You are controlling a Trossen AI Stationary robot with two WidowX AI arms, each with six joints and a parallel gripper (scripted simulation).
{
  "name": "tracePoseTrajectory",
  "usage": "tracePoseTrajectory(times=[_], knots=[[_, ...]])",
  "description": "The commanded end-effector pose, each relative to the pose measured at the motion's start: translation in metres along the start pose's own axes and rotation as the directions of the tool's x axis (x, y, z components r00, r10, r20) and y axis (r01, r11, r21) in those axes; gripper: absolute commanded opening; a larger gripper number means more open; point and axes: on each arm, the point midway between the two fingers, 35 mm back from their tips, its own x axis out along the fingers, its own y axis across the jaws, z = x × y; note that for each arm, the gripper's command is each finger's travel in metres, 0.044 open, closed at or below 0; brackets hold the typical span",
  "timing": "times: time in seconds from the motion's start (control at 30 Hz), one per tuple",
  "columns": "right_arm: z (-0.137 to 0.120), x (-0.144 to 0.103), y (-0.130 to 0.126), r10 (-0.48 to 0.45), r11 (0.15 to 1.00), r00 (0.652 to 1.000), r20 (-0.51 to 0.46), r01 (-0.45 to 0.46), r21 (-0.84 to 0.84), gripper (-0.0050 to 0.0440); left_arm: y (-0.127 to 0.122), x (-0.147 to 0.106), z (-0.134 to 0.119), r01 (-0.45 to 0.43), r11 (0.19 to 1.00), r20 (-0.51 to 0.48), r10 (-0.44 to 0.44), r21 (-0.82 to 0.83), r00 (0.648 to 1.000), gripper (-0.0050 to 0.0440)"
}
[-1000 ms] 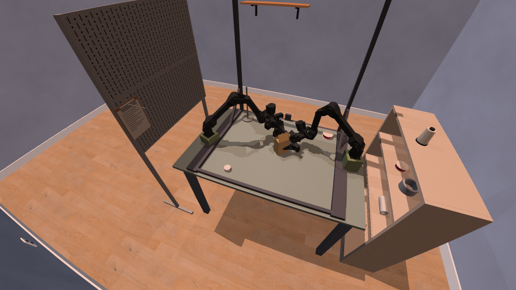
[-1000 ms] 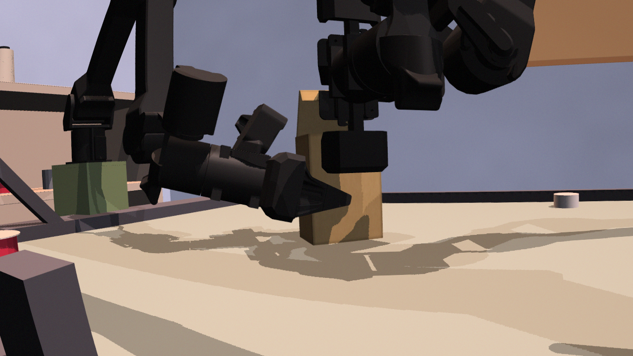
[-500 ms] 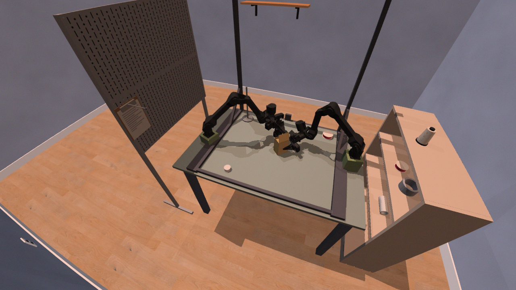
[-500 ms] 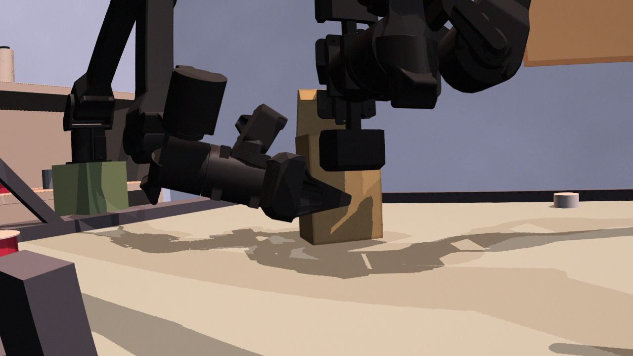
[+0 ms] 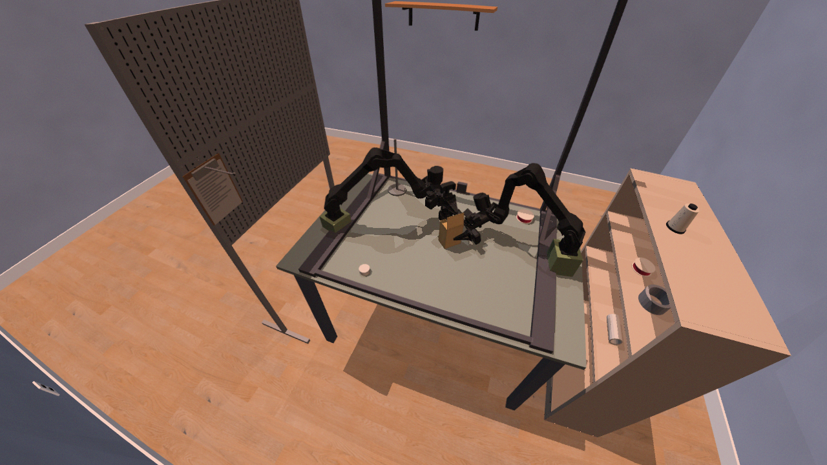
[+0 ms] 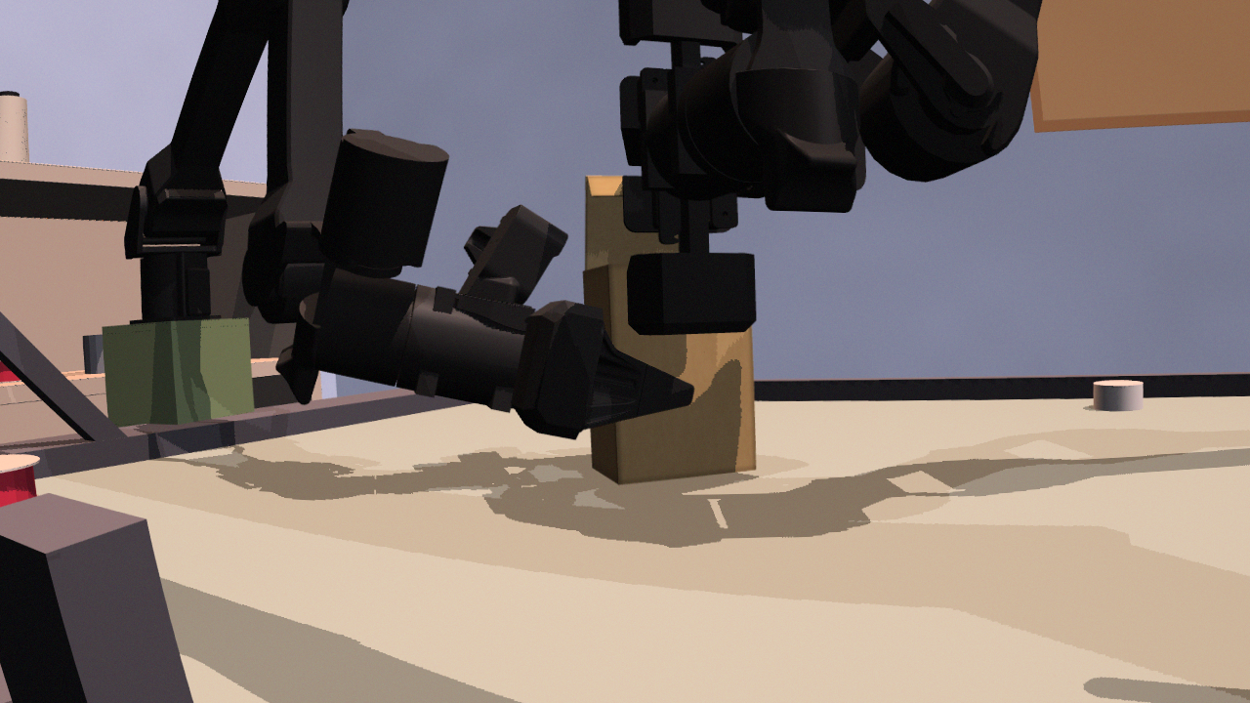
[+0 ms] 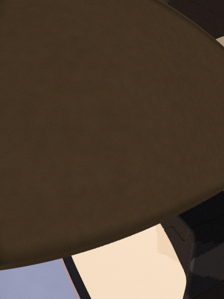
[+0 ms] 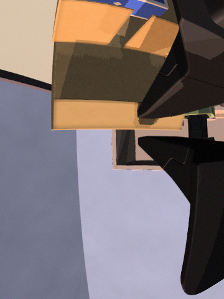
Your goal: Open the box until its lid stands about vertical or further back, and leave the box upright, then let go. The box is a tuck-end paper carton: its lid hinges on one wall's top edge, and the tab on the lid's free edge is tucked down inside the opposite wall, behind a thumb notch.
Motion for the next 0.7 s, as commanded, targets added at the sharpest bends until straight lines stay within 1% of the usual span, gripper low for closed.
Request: tracePoseTrajectory(times=[0.0, 0.67], knots=[[0.0014, 0.0069, 0.0129, 0.008, 1.000, 1.000, 0.010, -0.008, 0.019, 0.0050, -0.0055, -0.0002, 0.0107, 0.011, 1.000, 0.014, -0.011, -0.021, 1.000, 0.0294], [0.0015, 0.0138, 0.0144, 0.008, 1.000, 1.000, 0.010, -0.008, 0.019, 0.0050, -0.0055, -0.0002, 0.0107, 0.011, 1.000, 0.014, -0.011, -0.021, 1.000, 0.0294]])
